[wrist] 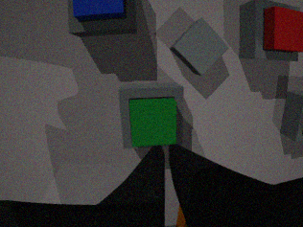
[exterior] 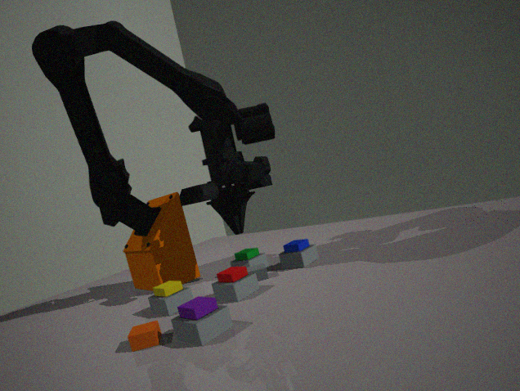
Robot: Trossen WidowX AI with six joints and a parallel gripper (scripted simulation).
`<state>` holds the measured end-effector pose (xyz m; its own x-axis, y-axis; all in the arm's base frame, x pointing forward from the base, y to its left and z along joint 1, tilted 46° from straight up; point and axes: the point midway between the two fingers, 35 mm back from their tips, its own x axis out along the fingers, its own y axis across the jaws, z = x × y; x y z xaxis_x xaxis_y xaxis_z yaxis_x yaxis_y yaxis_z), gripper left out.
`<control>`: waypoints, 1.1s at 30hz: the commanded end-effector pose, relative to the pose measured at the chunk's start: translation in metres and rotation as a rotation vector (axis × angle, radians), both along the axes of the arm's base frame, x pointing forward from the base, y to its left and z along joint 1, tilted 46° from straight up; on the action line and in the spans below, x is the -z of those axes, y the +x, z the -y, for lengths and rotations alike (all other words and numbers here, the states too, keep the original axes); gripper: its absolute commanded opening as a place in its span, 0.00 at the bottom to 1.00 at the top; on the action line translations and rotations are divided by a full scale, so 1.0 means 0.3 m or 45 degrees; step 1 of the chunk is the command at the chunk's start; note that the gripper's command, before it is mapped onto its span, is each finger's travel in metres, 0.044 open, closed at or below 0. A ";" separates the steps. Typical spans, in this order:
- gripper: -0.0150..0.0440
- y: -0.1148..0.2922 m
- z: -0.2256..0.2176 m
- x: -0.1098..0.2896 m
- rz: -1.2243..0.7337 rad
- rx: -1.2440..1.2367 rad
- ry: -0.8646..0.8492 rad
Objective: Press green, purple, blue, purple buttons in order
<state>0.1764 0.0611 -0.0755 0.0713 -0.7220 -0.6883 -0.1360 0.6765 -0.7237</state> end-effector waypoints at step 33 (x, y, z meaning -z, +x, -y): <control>0.29 0.502 0.328 -0.608 0.025 -0.009 0.008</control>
<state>0.3246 -0.0297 0.1106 0.0892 -0.7136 -0.6949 -0.1184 0.6851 -0.7187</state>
